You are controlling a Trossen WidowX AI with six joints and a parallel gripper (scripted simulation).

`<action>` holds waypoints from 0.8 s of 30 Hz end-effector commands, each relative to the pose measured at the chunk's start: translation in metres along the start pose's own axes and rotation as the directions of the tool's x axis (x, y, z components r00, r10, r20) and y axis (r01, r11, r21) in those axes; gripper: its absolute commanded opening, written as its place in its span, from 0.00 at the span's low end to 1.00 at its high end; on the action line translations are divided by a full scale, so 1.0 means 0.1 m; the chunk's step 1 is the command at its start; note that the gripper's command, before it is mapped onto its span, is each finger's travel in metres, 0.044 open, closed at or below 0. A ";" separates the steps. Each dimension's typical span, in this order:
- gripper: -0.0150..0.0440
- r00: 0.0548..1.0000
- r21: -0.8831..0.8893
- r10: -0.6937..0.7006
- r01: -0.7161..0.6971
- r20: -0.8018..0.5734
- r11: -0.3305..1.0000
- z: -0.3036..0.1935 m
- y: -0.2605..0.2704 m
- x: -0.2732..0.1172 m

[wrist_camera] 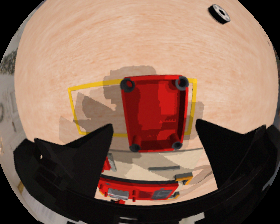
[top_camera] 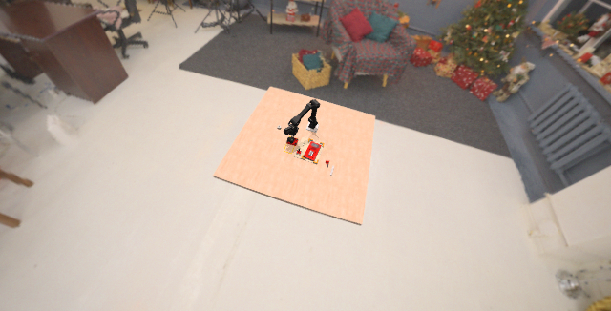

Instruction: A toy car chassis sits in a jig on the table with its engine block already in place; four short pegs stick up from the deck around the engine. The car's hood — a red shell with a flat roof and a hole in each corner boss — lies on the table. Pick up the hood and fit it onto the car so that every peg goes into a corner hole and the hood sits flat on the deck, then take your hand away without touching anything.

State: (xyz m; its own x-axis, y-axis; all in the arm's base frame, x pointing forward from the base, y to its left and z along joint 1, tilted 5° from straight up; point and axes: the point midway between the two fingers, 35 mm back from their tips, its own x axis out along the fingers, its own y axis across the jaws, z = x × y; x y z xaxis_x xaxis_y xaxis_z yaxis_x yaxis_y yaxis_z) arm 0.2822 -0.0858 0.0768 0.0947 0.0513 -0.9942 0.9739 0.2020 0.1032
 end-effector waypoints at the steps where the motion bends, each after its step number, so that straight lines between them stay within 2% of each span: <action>1: 1.00 1.000 0.005 -0.007 0.007 0.001 1.000 0.00 -0.02 0.03; 24: 1.00 1.000 0.005 -0.007 0.007 0.001 1.000 0.00 -0.02 0.14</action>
State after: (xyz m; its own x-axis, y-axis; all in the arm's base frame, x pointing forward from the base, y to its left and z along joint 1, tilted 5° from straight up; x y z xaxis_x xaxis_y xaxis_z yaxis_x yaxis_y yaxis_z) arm 0.2827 -0.0854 0.0659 0.0935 0.0518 -0.9943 0.9741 0.2019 0.1021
